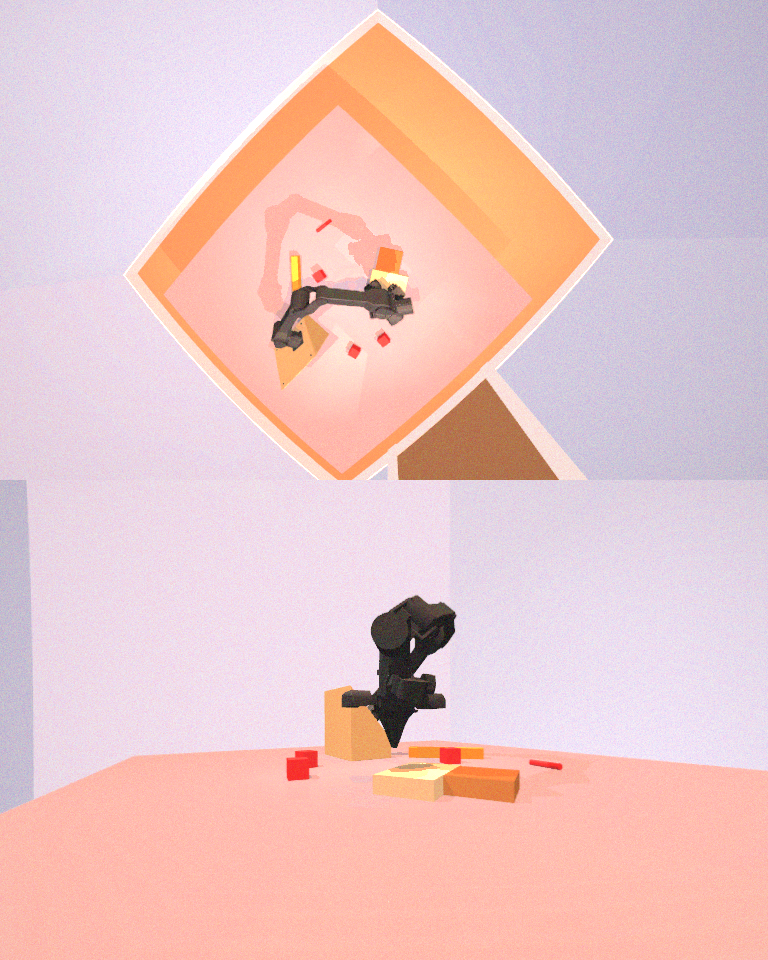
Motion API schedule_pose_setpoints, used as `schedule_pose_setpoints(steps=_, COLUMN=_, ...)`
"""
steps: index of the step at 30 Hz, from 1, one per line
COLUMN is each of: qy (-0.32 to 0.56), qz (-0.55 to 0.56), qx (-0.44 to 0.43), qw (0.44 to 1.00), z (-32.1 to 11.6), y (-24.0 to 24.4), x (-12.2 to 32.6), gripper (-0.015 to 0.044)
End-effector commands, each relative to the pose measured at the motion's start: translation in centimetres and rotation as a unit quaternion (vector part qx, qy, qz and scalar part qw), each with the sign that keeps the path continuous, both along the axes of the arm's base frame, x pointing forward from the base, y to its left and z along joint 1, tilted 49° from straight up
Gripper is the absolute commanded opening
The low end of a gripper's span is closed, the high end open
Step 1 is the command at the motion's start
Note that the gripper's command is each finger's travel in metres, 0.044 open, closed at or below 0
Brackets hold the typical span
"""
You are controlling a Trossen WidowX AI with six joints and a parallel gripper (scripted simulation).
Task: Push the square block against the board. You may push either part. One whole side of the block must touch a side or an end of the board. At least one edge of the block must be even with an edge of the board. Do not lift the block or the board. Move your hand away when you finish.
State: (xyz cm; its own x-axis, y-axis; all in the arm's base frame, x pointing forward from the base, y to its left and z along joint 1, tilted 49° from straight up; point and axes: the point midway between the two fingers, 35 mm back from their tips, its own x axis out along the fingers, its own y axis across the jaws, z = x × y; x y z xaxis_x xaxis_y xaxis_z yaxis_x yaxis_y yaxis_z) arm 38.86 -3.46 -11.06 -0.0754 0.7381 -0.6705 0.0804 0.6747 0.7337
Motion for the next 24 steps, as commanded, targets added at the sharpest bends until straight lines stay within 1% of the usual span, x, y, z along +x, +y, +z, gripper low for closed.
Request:
schedule_pose_setpoints(steps=1, qy=0.045, qz=-0.041, qx=-0.003, qw=0.998, z=1.2, y=1.2, x=-0.1, gripper=0.0000)
schedule_pose_setpoints(steps=11, qy=0.171, qz=-0.153, qx=-0.014, qw=0.973, z=4.7, y=4.4, x=-0.5, gripper=0.0000)
schedule_pose_setpoints(steps=21, qy=0.294, qz=-0.259, qx=-0.023, qw=0.920, z=7.8, y=7.5, x=-1.7, gripper=0.0000)
schedule_pose_setpoints(steps=24, qy=0.311, qz=-0.274, qx=-0.025, qw=0.910, z=8.3, y=8.0, x=-1.9, gripper=0.0000)
